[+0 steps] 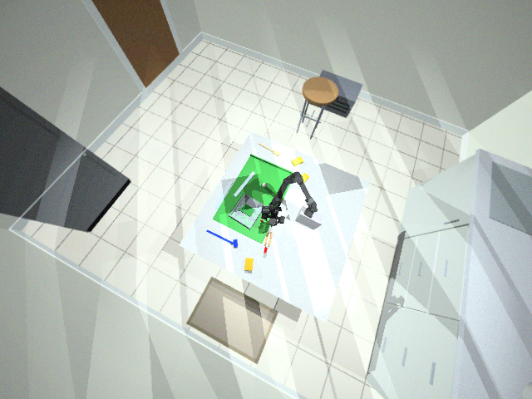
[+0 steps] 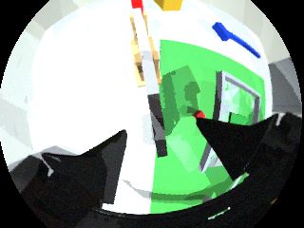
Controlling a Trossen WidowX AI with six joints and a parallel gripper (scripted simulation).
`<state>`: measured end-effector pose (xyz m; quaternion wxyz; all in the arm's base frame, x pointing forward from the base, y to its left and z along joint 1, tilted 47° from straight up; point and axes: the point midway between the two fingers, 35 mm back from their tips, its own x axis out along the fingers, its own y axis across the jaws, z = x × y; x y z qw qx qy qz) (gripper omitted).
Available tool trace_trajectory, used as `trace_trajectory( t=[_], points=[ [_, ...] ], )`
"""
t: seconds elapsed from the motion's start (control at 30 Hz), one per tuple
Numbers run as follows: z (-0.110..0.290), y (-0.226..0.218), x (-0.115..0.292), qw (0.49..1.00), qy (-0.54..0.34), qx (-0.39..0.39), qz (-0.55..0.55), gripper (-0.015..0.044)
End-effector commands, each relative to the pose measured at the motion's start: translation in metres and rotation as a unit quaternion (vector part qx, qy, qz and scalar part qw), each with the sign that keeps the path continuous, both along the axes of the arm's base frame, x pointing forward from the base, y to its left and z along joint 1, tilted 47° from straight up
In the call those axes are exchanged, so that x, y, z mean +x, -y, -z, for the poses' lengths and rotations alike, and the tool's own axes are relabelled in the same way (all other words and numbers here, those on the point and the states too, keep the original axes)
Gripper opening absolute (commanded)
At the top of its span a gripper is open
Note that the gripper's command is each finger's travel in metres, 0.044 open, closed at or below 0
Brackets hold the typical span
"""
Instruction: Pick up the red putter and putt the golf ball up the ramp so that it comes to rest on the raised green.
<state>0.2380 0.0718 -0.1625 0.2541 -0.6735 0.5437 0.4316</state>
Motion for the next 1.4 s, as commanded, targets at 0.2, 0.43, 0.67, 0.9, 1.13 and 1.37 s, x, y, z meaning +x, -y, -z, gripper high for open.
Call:
trace_trajectory(
  t=[0.2, 0.43, 0.67, 0.9, 1.13, 1.37],
  points=[
    [0.01, 0.014, -0.002, 1.0, -0.005, -0.005, -0.001, 0.044],
    [0.017, 0.021, -0.001, 1.0, -0.005, -0.006, -0.001, 0.044],
    [0.025, 0.029, 0.0, 1.0, -0.005, -0.006, -0.001, 0.044],
    [0.023, 0.027, 0.001, 1.0, -0.003, -0.004, 0.002, 0.0309],
    [0.023, 0.027, 0.001, 1.0, -0.003, -0.004, 0.002, 0.0125],
    [0.023, 0.027, 0.001, 1.0, -0.003, -0.004, 0.002, 0.002]
  ],
)
